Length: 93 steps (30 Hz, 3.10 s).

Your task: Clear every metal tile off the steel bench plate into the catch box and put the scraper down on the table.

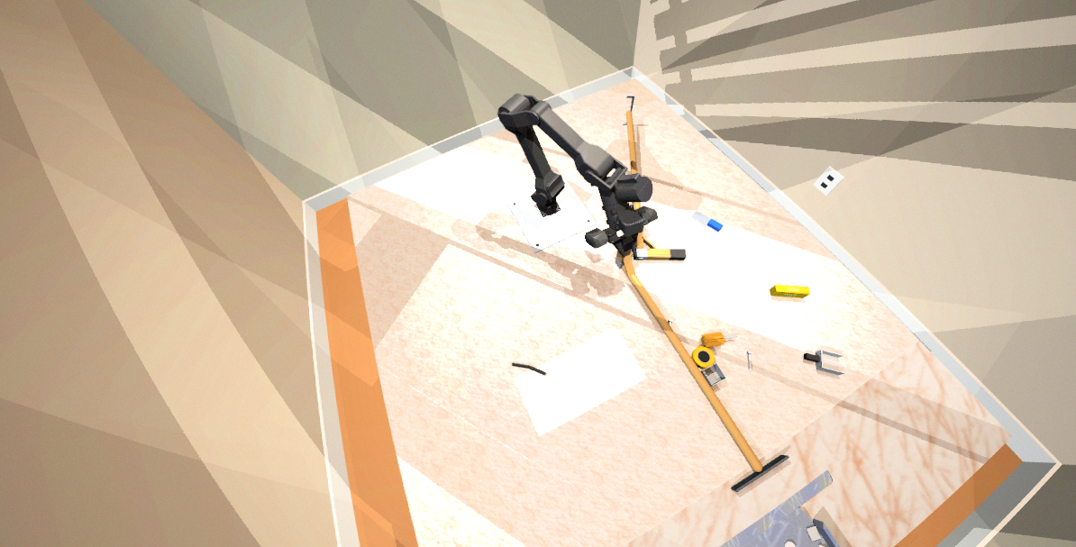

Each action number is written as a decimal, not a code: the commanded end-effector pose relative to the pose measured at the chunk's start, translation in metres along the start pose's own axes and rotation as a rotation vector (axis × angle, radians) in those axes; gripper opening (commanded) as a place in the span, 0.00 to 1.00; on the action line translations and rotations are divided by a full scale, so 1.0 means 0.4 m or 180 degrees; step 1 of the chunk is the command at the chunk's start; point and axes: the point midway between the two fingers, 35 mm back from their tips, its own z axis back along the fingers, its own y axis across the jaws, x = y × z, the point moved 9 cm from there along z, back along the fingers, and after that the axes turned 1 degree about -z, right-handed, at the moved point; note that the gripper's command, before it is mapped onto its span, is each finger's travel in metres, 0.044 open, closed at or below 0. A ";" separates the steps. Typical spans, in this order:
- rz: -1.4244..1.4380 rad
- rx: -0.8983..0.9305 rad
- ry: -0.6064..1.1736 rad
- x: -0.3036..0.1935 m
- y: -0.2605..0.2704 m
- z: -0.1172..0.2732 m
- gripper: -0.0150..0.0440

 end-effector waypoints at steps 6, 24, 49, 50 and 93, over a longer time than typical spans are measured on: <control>-0.0025 0.0002 -0.0046 -0.031 -0.003 0.029 0.25; -0.0009 -0.0012 0.0015 -0.020 -0.053 0.020 0.25; 0.0010 -0.0016 0.0082 -0.009 -0.136 0.012 0.25; 0.0011 -0.0016 0.0084 -0.009 -0.140 0.012 0.25; 0.0043 0.0001 0.0079 -0.014 -0.285 0.021 0.25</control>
